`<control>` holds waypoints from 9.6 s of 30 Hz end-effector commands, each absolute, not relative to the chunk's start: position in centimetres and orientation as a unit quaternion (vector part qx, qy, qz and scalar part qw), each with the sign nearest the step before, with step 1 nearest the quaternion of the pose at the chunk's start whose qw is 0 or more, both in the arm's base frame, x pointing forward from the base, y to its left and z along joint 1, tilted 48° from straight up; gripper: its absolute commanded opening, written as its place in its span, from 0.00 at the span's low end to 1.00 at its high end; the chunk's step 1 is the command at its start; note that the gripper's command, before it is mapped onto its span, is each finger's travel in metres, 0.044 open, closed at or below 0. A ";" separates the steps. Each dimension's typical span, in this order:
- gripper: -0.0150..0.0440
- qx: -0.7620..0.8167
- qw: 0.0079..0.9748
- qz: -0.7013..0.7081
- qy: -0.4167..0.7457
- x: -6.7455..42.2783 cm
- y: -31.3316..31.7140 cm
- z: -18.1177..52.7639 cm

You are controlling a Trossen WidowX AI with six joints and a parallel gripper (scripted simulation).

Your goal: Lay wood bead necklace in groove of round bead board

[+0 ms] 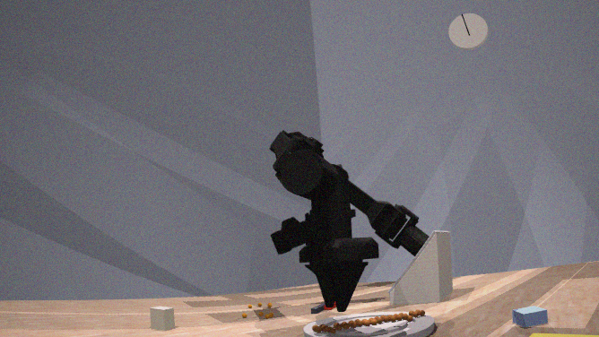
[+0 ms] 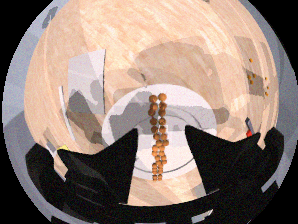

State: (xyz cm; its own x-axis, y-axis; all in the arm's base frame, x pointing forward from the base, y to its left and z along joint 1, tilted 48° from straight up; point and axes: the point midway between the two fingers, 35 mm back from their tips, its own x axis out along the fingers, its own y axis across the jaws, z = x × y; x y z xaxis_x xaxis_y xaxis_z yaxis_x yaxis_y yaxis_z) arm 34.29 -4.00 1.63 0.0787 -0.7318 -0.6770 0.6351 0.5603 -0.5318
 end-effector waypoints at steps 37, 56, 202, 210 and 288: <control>0.25 -0.051 0.730 -0.468 0.496 34.3 -6.2 -0.2; 0.25 -0.051 0.730 -0.468 0.496 34.3 -6.2 -0.2; 0.25 -0.040 0.729 -0.474 0.492 26.1 -1.7 -5.9; 0.25 -0.040 0.729 -0.474 0.492 26.1 -1.7 -5.9; 1.00 -0.045 0.728 -0.474 0.493 26.0 -1.3 -5.4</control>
